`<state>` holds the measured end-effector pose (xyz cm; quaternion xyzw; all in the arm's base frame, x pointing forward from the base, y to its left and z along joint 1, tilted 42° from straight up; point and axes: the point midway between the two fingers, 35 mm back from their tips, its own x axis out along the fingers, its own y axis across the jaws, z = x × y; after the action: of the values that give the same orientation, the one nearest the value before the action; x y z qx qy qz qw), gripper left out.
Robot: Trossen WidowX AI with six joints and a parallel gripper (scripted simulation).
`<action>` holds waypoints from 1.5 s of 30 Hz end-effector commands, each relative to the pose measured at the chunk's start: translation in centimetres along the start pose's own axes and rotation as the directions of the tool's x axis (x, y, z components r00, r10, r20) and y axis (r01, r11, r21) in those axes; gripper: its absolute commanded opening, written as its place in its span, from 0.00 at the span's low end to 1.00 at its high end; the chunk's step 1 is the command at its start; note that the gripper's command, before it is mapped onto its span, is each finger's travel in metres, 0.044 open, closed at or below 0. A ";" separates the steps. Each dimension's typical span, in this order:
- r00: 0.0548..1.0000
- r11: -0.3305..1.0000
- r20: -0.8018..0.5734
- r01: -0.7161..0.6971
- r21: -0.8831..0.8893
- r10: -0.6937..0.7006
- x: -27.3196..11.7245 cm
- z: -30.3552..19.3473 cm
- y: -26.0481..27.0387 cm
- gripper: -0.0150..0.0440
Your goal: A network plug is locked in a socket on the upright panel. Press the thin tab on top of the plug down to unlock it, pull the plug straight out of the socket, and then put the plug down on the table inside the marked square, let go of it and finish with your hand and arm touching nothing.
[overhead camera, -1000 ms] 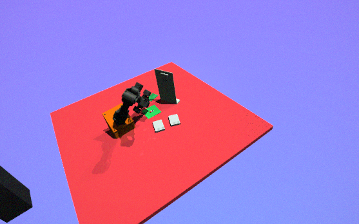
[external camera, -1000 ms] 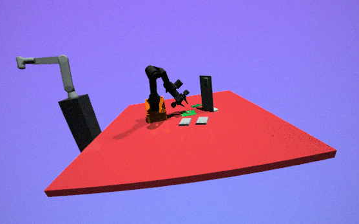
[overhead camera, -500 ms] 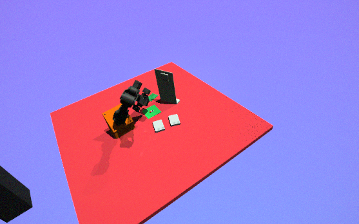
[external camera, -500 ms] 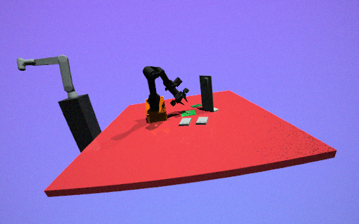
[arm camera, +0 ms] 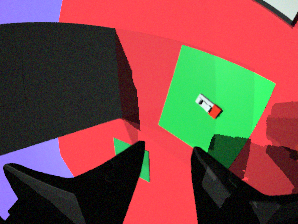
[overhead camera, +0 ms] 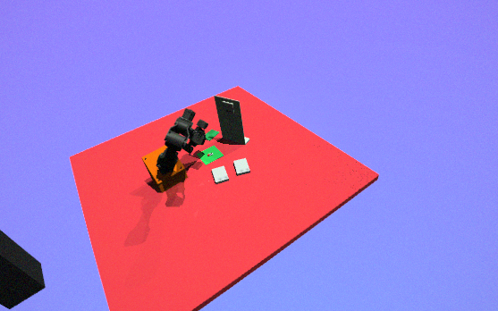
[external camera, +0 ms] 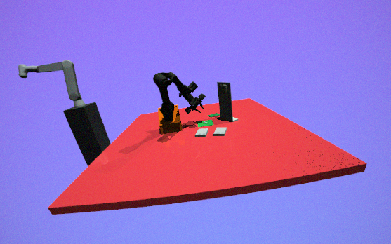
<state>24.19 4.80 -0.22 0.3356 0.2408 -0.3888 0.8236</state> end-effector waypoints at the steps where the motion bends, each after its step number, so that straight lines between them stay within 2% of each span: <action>1: 1.000 1.000 0.006 -0.007 0.009 0.007 -0.6 0.3 0.4 0.52; 17: 1.000 1.000 0.003 -0.003 -0.001 0.003 -1.9 0.2 0.9 0.52; 45: 1.000 1.000 0.003 -0.007 0.006 0.007 -9.0 0.2 6.0 0.52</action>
<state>23.93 11.17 6.96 0.3393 0.2413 -0.3866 0.8229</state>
